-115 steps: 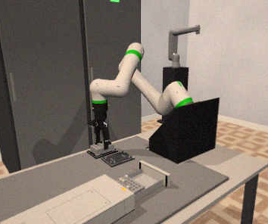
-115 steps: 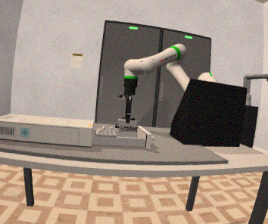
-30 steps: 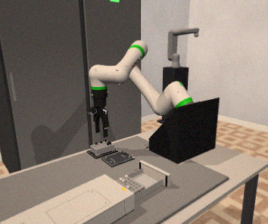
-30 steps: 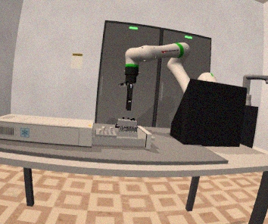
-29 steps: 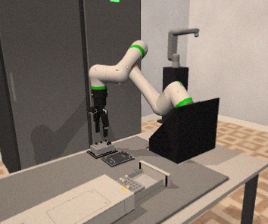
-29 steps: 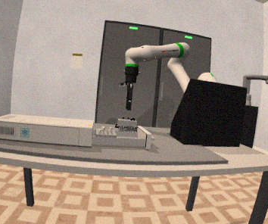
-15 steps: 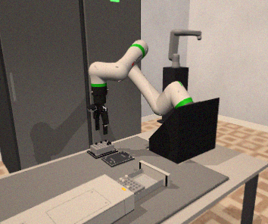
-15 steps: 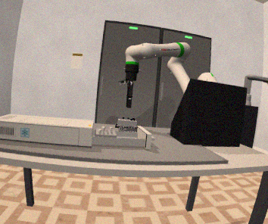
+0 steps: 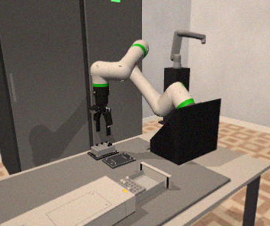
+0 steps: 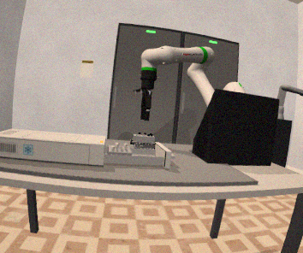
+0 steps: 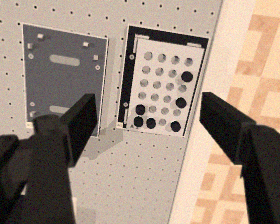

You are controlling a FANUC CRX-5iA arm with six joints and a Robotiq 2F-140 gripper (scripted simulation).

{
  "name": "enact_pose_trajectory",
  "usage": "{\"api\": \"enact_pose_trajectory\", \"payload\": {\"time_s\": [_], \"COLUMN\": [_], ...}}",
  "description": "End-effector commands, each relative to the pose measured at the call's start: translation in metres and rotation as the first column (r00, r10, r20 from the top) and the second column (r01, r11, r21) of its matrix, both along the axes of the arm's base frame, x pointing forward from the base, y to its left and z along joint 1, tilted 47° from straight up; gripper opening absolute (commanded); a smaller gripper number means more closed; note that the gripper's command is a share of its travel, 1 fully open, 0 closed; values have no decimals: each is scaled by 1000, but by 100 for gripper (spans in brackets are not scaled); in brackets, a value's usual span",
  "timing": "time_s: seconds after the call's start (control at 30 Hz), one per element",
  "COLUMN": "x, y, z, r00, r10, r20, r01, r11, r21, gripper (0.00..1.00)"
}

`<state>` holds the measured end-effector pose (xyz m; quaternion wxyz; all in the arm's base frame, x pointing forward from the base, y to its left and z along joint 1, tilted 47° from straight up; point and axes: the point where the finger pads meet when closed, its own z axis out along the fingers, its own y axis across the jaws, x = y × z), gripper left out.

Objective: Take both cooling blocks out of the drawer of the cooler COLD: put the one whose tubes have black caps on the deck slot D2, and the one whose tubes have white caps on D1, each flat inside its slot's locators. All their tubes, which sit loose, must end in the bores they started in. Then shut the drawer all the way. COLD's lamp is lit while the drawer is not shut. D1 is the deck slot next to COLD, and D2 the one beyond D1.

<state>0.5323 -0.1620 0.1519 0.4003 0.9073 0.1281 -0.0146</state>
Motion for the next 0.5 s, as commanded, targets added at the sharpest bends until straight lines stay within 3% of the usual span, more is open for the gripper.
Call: {"api": "enact_pose_trajectory", "payload": {"time_s": [0.0, 0.47], "x": [3, 13], "y": [10, 45], "z": [-9, -45], "r00": [997, 922], "r10": [55, 261], "r20": [-57, -287], "r01": [-55, -269], "r11": [998, 963], "r21": [-3, 10], "gripper": [66, 66]}}
